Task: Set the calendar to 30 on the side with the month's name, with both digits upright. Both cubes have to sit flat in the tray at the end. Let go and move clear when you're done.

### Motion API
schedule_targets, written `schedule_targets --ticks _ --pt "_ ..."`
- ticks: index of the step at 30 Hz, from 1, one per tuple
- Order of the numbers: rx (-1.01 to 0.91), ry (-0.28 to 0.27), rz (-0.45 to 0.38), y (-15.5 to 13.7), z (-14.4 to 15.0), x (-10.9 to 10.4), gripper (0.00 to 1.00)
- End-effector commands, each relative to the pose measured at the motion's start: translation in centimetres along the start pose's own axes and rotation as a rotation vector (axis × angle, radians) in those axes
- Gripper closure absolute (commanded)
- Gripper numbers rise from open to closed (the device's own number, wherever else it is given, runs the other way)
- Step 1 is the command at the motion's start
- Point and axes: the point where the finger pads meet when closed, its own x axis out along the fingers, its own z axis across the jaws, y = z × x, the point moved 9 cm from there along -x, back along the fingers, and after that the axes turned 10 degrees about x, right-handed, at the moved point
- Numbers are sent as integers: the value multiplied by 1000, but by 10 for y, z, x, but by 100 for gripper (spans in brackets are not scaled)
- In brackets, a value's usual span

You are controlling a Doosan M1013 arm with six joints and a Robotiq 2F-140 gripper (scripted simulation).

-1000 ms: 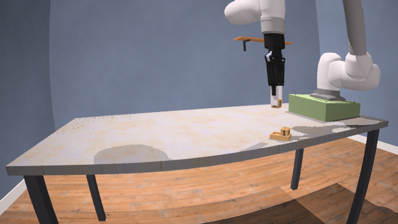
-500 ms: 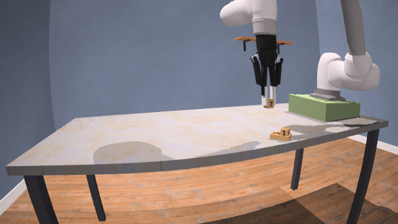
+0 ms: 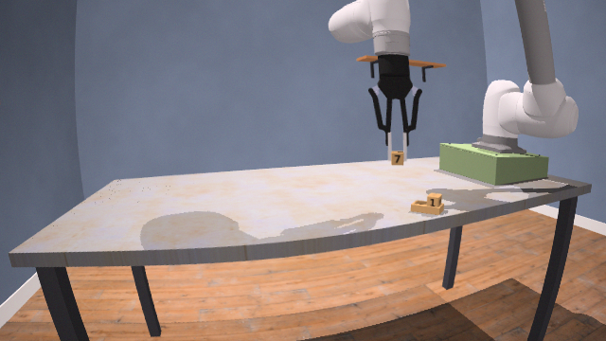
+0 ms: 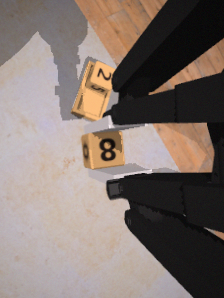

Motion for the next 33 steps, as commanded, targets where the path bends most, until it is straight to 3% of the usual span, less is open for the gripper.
schedule_targets --ticks 1,9,25,33 --pt "130 8 7 1 -6 1 76" --pt "396 9 5 6 -21 2 76" --pt "403 9 5 6 -21 3 76" --pt "403 9 5 6 -22 13 76"
